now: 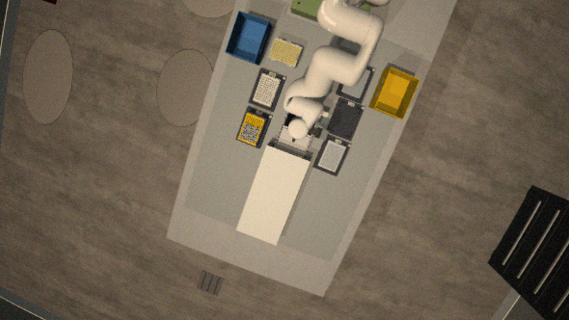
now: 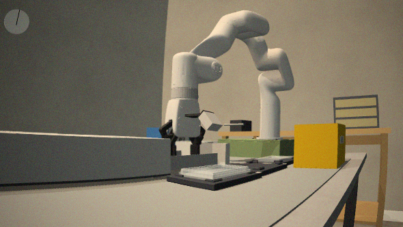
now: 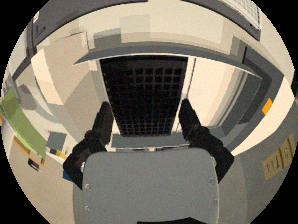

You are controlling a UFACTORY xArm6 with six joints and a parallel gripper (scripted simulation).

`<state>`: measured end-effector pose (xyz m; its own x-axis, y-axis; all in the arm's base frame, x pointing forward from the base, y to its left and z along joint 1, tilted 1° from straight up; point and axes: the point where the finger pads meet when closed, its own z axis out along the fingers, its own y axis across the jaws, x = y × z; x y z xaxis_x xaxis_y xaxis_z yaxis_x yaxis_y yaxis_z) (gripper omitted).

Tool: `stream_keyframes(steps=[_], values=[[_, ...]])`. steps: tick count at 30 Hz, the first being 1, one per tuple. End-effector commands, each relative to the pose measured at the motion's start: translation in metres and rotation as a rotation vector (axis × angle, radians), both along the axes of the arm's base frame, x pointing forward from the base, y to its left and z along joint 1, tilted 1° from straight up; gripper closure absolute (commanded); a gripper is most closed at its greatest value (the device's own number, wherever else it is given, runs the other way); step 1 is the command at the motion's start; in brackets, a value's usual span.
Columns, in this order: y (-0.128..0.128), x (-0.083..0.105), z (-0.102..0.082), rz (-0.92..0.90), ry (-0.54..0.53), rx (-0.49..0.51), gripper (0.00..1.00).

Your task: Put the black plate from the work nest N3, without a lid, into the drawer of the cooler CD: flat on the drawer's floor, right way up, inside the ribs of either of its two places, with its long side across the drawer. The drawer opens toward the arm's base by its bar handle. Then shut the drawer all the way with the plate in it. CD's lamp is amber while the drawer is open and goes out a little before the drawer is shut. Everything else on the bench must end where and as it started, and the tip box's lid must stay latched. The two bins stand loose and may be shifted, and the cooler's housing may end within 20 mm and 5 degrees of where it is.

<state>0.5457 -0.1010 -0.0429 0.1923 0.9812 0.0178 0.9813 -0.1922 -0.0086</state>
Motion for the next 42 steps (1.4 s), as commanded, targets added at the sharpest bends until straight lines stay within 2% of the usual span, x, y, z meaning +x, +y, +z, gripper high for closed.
stream_keyframes(steps=[1, 10, 42], values=[[0.000, 0.000, 0.002, 0.000, -0.004, -0.001, 0.00], [0.000, 0.000, 0.002, 0.000, -0.004, -0.001, 0.00], [-0.001, 0.000, 0.049, 0.000, -0.004, -0.001, 0.00]])
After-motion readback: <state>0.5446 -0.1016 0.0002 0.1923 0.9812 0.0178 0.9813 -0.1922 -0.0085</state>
